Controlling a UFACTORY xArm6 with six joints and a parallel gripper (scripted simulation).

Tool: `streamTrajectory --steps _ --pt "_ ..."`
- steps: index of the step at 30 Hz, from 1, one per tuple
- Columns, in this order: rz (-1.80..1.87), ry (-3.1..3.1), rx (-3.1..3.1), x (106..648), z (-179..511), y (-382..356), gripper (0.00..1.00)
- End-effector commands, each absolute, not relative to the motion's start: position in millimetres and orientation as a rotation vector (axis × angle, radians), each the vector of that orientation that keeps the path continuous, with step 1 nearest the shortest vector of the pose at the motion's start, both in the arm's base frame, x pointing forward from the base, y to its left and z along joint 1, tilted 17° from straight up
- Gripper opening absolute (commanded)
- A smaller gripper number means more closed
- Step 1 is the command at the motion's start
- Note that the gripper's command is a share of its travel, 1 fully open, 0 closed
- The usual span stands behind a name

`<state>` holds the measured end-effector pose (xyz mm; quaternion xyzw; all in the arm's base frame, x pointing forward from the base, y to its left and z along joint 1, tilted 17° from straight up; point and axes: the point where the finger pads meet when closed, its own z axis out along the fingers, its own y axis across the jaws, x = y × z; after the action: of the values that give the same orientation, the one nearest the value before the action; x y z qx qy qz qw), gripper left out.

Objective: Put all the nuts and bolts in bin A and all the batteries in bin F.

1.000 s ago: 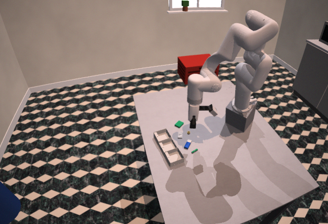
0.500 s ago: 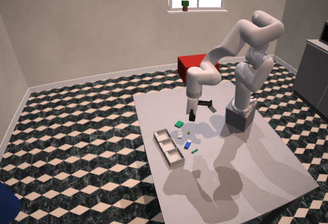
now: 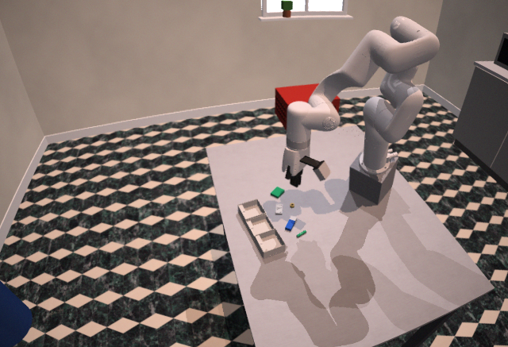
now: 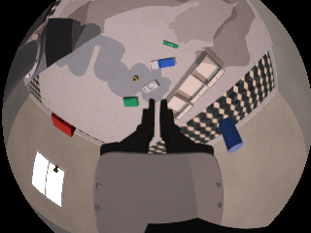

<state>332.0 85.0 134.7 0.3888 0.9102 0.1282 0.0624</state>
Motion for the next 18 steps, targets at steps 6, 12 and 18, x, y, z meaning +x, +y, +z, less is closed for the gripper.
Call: streamTrajectory --steps 6,12,18 --pt "0.410 2.563 1.602 336.5 136.0 79.2 0.07" --pt "0.424 2.423 1.843 338.8 136.0 75.1 0.07" --pt "0.435 2.288 2.039 340.0 135.9 73.0 0.07"
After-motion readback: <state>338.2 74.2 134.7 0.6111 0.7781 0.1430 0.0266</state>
